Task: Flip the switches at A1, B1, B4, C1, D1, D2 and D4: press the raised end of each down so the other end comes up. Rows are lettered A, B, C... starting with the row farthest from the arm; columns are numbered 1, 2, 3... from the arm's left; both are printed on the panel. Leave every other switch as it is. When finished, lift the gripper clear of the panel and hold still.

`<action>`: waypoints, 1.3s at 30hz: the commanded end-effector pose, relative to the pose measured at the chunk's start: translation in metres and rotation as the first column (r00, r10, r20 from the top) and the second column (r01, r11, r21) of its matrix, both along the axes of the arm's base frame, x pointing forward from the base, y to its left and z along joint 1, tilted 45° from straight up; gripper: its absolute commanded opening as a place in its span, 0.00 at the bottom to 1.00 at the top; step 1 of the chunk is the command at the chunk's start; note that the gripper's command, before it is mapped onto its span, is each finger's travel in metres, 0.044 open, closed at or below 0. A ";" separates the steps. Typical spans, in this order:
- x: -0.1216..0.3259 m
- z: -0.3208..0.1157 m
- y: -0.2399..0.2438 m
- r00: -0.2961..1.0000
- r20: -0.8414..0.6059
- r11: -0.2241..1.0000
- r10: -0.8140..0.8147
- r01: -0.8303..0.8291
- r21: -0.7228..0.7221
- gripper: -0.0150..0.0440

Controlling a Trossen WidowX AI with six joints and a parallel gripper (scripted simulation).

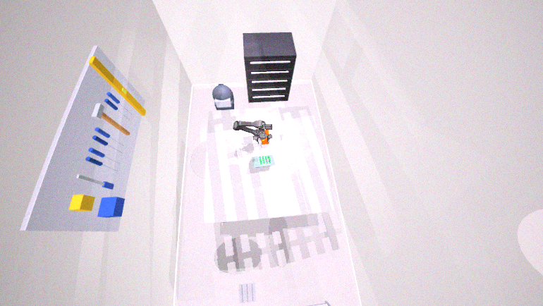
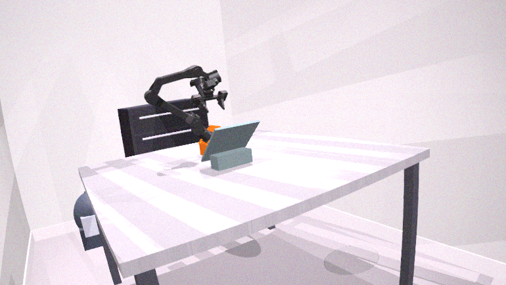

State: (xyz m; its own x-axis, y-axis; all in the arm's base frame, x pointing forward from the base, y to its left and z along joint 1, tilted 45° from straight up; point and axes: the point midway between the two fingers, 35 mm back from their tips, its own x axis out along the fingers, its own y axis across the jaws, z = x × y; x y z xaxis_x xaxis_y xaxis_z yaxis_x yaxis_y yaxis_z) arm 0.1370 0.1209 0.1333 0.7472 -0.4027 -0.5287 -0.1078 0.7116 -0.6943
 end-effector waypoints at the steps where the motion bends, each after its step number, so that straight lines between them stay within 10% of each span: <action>1: 0.001 -0.002 0.001 1.000 -0.002 1.000 0.000 0.000 0.000 0.89; 15: 0.098 -0.062 0.022 1.000 -0.016 1.000 0.000 0.000 -0.016 0.26; 39: 0.126 -0.083 0.005 1.000 0.005 1.000 0.018 -0.018 -0.013 0.25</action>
State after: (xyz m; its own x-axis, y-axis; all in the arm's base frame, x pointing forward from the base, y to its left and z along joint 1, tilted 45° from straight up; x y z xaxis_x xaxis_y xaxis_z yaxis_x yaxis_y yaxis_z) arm 0.2611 0.1297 0.0546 0.7606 -0.3923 -0.5173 -0.1119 0.7056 -0.6997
